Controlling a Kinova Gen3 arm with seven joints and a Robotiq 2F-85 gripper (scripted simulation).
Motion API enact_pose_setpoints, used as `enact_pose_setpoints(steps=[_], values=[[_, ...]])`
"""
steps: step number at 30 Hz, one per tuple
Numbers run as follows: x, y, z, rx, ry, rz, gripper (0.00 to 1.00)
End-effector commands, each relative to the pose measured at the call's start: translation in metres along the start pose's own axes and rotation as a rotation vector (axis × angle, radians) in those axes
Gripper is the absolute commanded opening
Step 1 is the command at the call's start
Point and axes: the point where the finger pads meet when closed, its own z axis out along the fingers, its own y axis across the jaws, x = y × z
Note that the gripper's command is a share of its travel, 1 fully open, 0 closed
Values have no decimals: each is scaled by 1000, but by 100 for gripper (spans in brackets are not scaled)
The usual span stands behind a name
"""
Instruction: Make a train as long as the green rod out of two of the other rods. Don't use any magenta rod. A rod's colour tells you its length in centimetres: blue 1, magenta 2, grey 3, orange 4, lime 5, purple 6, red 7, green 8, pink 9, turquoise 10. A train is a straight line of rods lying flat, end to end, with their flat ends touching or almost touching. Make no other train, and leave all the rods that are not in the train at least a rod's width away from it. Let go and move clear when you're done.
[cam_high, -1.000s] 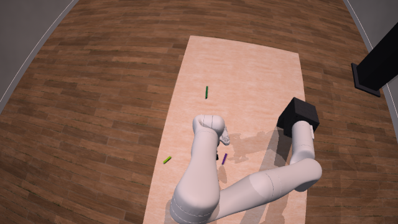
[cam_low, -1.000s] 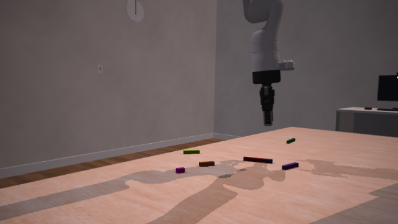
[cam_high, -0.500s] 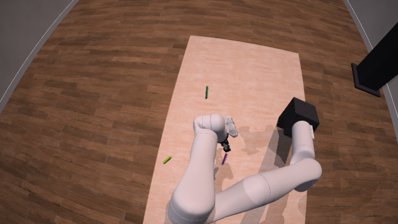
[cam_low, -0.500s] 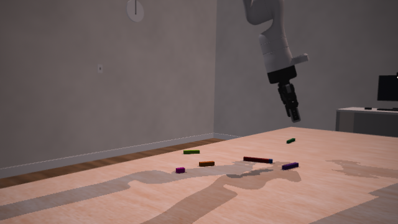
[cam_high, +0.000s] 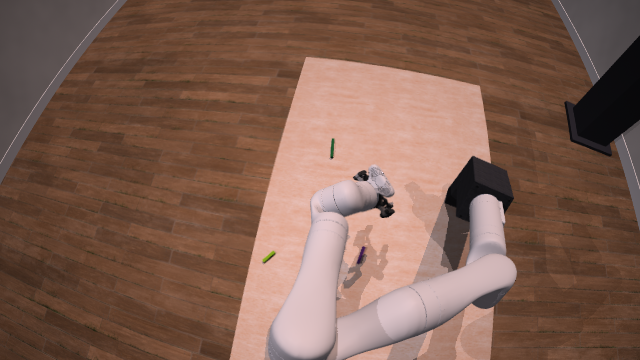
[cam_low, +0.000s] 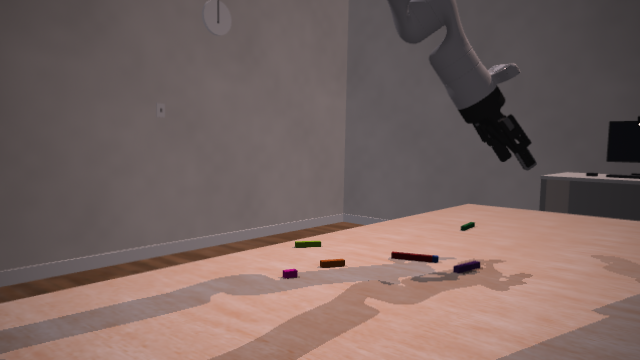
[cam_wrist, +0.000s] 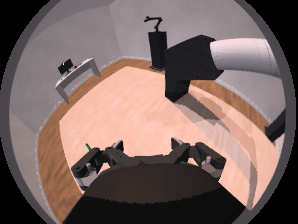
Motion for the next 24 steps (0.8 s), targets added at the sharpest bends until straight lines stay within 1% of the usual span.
enact_pose_setpoints(steps=[1, 6, 10, 12, 15, 18, 21, 24], values=[[23, -10, 4, 39, 89, -75, 100], [56, -39, -2, 121, 209, -183, 100], [73, -66, -11, 193, 292, -296, 100], [73, -66, -11, 193, 292, -296, 100], [82, -89, -20, 253, 350, -387, 100], [85, -112, -30, 314, 401, -486, 100], [83, -135, -40, 375, 444, -592, 100], [75, -156, -49, 435, 476, -702, 100]])
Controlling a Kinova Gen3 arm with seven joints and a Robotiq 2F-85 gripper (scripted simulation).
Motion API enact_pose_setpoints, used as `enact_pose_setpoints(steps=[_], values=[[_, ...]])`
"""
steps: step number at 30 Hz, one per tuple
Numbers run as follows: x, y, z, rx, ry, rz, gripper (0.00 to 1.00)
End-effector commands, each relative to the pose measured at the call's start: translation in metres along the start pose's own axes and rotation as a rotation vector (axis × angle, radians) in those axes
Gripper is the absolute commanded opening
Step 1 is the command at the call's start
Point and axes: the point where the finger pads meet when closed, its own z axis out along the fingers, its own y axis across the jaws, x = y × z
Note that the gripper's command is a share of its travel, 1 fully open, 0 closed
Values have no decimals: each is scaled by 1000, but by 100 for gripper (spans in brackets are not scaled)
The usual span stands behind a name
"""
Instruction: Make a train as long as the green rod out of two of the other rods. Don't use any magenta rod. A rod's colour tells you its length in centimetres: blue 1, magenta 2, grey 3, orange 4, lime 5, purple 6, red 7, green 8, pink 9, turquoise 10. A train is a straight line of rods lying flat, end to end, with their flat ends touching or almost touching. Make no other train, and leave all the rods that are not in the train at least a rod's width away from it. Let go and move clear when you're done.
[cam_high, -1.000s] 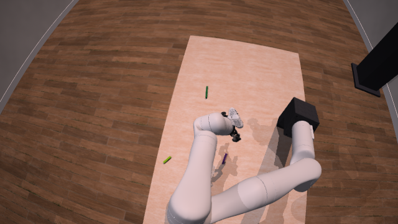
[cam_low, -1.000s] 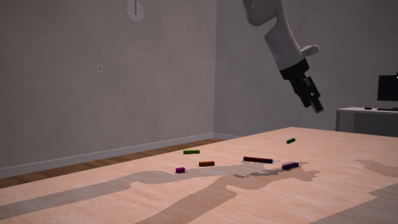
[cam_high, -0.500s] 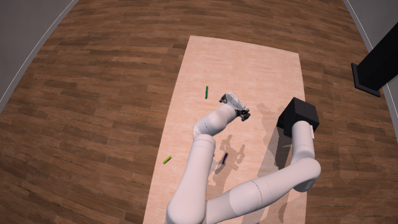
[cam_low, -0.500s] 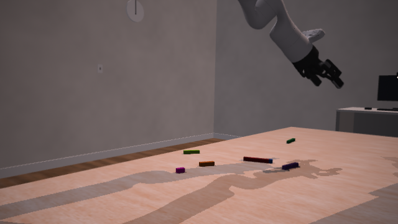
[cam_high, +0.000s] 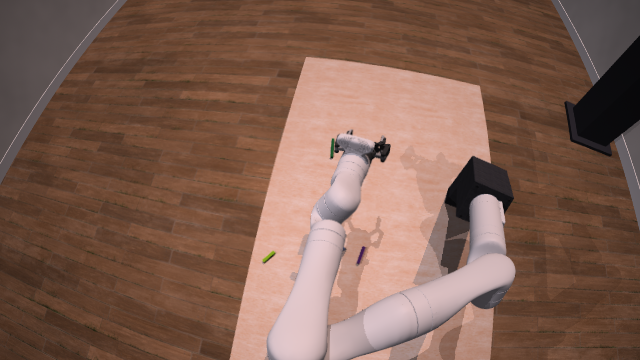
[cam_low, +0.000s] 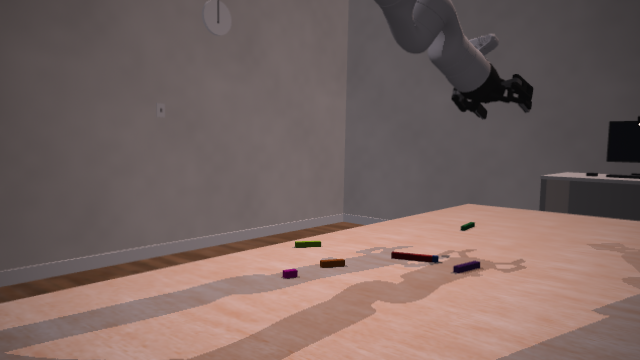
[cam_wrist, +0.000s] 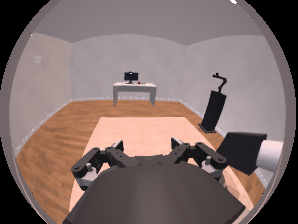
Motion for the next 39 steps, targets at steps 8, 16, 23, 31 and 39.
enact_pose_setpoints(steps=[8, 16, 23, 31, 39], values=[[7, -60, -3, 207, 62, -285, 100], [-29, -116, -21, 416, 43, -557, 100], [-66, -138, -37, 537, -6, -715, 100], [-134, -147, -66, 707, -128, -939, 100], [-182, -137, -90, 809, -241, -1080, 100]])
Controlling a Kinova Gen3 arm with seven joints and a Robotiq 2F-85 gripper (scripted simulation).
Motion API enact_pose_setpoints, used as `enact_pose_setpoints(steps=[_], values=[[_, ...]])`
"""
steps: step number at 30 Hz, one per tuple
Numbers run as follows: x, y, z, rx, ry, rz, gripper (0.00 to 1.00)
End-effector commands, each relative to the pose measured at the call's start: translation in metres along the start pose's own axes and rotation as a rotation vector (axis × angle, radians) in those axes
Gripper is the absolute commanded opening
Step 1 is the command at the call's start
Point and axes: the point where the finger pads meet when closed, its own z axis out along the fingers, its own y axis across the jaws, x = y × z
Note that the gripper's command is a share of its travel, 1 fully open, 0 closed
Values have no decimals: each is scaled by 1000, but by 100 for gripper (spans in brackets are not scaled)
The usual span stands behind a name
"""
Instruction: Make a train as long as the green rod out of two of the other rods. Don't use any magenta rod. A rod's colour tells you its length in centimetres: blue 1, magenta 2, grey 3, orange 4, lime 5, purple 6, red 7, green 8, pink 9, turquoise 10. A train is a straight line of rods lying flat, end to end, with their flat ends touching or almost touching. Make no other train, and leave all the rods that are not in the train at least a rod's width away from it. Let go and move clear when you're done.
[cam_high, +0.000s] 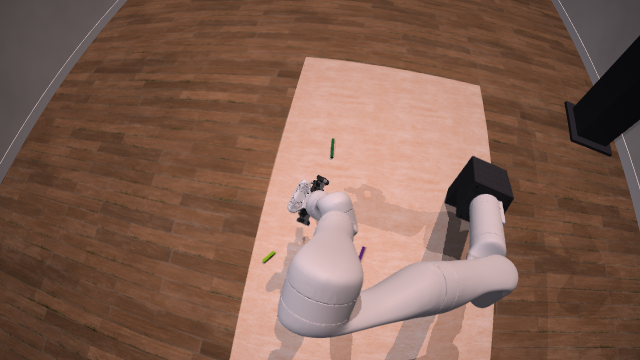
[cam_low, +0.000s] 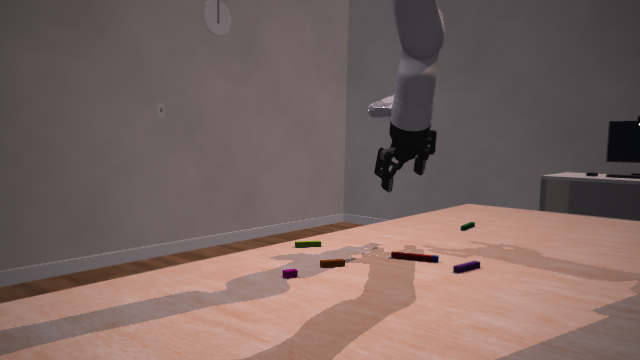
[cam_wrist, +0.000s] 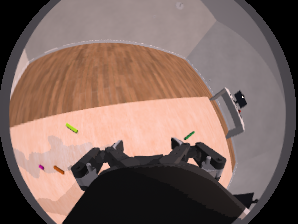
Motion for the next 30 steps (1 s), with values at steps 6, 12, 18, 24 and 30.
enact_pose_setpoints(steps=[6, 12, 18, 24, 30], values=[[-35, -26, -7, 130, -117, -61, 100], [-66, -55, -16, 233, -207, -119, 100], [-84, -70, -24, 289, -260, -146, 100], [-106, -85, -36, 354, -325, -175, 100], [-121, -95, -45, 397, -371, -193, 100]])
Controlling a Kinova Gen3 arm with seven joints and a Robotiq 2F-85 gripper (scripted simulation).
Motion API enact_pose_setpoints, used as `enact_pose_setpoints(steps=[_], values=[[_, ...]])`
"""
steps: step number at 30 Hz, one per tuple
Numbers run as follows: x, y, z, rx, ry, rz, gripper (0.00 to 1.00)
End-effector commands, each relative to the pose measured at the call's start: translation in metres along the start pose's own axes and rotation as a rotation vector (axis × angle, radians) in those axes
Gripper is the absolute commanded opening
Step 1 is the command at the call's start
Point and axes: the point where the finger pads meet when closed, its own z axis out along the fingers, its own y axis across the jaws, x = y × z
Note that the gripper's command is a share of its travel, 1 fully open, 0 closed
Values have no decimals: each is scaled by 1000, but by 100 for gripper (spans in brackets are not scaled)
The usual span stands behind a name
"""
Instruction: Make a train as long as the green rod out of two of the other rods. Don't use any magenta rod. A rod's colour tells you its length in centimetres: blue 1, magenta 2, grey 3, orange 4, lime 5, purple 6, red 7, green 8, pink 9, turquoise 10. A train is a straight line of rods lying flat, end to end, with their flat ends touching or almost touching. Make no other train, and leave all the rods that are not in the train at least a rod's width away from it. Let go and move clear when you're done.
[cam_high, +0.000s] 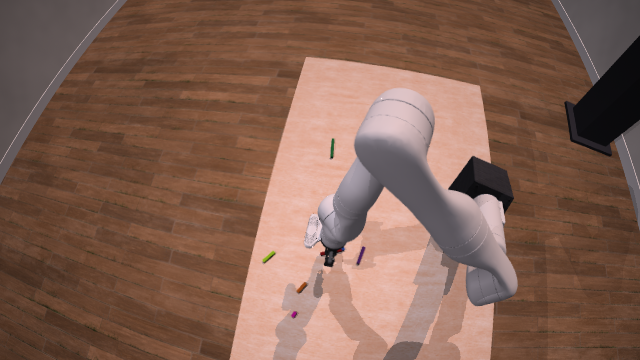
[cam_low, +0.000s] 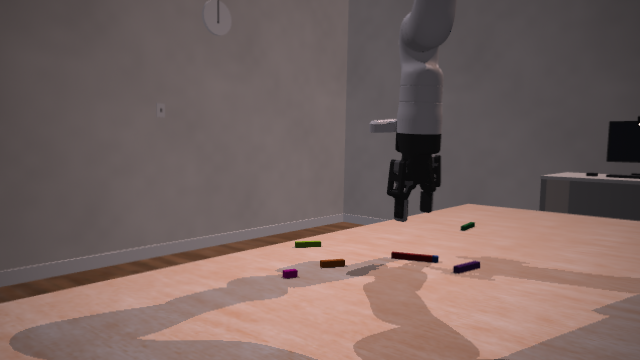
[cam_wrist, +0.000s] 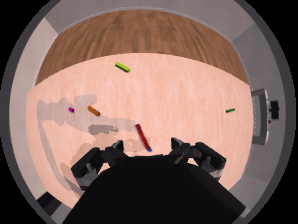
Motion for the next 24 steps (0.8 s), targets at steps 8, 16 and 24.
enact_pose_setpoints(steps=[8, 16, 24], values=[[-13, -5, -1, 59, -48, 15, 100], [-18, -9, -1, 71, -61, 11, 100], [-18, -10, -1, 72, -62, 10, 100]])
